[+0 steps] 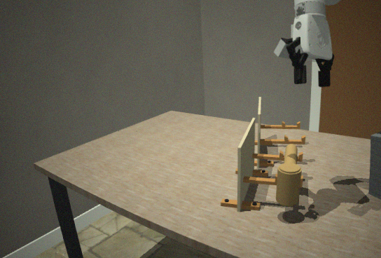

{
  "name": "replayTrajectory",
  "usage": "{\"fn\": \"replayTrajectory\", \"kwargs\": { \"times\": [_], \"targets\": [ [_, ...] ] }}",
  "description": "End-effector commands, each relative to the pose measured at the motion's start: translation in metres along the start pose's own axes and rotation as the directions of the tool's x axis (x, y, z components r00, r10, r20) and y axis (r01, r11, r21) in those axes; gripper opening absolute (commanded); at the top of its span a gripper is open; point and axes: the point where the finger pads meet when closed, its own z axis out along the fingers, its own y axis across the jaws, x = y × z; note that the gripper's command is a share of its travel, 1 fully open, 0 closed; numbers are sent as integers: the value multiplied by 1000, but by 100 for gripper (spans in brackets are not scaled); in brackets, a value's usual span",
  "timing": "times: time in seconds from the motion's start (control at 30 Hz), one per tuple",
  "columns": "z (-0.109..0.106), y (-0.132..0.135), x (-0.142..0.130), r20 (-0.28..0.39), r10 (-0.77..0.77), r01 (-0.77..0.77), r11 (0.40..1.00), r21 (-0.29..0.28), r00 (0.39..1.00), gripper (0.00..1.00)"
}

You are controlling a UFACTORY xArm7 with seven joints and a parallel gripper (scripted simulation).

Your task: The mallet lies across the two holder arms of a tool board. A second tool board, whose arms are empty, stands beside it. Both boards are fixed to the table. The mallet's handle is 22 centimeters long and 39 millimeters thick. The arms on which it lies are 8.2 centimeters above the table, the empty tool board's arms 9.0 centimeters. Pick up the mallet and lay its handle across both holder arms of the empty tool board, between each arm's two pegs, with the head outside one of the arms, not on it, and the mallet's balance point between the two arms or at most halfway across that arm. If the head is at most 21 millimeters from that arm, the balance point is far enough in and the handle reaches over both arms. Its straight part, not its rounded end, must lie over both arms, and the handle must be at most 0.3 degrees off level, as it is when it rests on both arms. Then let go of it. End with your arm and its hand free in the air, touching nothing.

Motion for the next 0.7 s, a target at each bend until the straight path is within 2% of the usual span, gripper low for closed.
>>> {"fn": "replayTrajectory", "kwargs": {
  "times": [0.0,0.67],
  "targets": [
    [-1,-1,0,-2,-1,1,1000,3,1000,100],
    [3,0,6,-17,29,-30,1000,-7,999,100]
  ]
}}
